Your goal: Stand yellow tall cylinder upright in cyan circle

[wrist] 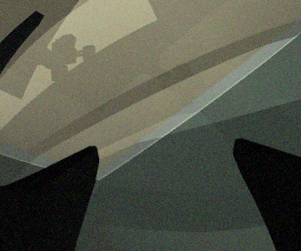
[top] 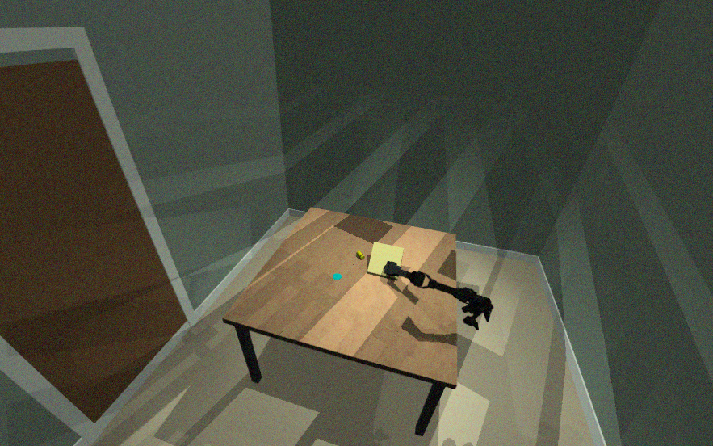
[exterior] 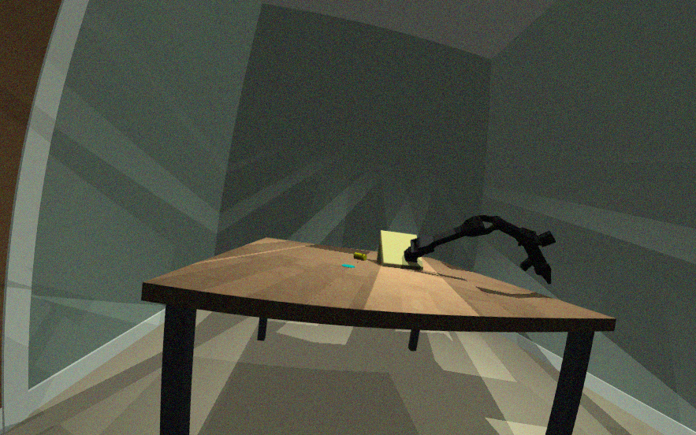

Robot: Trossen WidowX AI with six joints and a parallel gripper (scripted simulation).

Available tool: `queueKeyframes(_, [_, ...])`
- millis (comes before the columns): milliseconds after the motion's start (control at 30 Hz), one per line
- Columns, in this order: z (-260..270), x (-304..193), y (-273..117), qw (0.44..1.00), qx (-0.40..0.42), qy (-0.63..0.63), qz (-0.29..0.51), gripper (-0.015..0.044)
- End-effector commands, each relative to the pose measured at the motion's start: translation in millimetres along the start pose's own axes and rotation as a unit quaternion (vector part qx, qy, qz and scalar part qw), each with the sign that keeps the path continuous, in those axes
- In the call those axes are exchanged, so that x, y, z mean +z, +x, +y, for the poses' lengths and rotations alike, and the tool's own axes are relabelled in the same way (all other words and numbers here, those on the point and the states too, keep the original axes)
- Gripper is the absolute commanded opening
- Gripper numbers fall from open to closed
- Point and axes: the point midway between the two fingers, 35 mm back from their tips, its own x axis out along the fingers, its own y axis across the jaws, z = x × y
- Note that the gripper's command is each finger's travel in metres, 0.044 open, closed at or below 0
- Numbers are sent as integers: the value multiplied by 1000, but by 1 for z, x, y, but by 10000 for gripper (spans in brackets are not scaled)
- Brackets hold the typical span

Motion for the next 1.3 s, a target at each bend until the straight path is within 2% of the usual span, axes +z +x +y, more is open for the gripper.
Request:
queueKeyframes(0, [1,0,0,1000,0,-1,0,374])
queueKeyframes(100, [8,-3,2,1000,-1,-8,2,309])
queueKeyframes(867, [155,-41,7,984,15,-167,55,309])
queueKeyframes(1267, [260,-49,-3,963,79,-250,69,309])
